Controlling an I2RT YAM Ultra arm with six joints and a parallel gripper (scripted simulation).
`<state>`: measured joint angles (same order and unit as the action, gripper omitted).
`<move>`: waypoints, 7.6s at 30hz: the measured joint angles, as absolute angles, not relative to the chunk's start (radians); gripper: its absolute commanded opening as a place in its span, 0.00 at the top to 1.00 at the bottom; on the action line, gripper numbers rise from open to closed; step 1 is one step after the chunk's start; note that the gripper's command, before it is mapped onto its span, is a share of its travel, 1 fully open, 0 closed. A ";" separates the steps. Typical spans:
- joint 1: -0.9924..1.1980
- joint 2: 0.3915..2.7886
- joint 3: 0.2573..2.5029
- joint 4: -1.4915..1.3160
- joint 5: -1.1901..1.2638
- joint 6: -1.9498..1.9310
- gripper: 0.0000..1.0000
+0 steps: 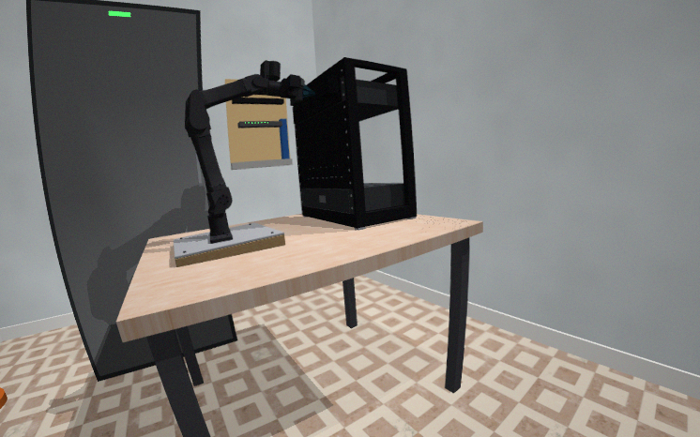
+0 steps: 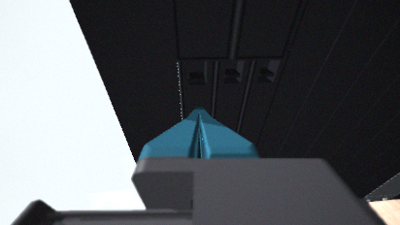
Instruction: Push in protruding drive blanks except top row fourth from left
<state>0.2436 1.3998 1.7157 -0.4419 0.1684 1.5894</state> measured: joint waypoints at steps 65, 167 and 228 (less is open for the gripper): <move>0.306 1.208 1.597 -0.460 0.203 1.589 1.00; -0.236 1.190 1.385 -0.233 -0.320 1.571 1.00; -0.219 1.230 1.412 -0.263 -0.305 1.571 1.00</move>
